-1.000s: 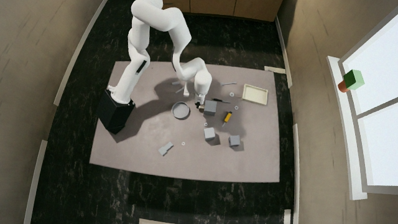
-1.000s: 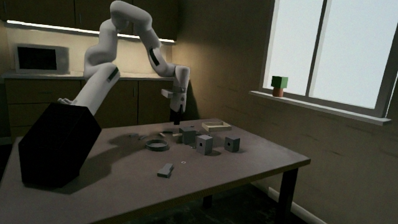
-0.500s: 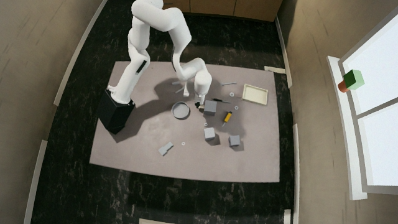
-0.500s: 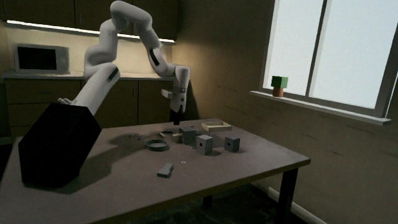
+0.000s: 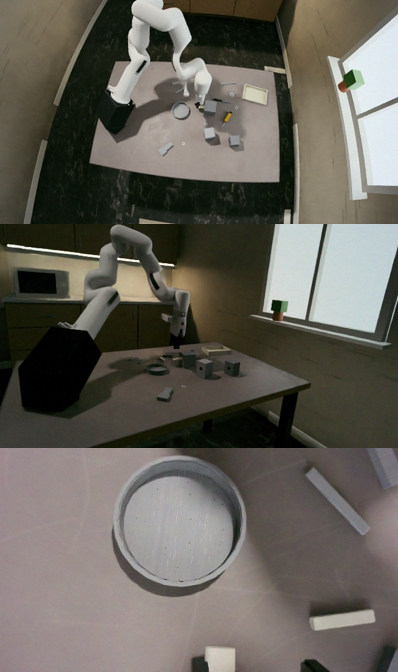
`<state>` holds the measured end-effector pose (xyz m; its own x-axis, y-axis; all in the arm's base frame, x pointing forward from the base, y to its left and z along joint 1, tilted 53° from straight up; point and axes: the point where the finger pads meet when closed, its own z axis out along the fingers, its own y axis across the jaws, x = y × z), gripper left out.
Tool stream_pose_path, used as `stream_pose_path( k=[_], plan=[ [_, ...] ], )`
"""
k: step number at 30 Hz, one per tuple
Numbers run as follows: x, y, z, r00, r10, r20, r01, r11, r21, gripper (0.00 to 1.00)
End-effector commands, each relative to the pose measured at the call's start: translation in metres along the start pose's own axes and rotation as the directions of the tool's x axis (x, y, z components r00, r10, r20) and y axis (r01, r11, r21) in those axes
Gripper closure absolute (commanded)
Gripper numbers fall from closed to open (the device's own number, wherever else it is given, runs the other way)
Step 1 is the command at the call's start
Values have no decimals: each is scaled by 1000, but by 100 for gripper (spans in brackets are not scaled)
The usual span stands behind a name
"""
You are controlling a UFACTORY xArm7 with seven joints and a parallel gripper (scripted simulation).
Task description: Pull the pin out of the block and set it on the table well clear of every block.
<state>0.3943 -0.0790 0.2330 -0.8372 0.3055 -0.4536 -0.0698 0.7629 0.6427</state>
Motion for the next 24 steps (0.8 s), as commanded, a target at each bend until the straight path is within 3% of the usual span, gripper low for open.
stream_pose_path(
  k=[1, 12, 24],
  plan=[
    [-1, -1, -1, 1000, 0, 4, 0, 1000, 2, 45],
    [-5, -12, 6, 1000, -6, 17, 6, 999, 40, 45],
    [-6, -13, 7, 1000, -6, 21, 5, 999, 44, 45]
  ],
)
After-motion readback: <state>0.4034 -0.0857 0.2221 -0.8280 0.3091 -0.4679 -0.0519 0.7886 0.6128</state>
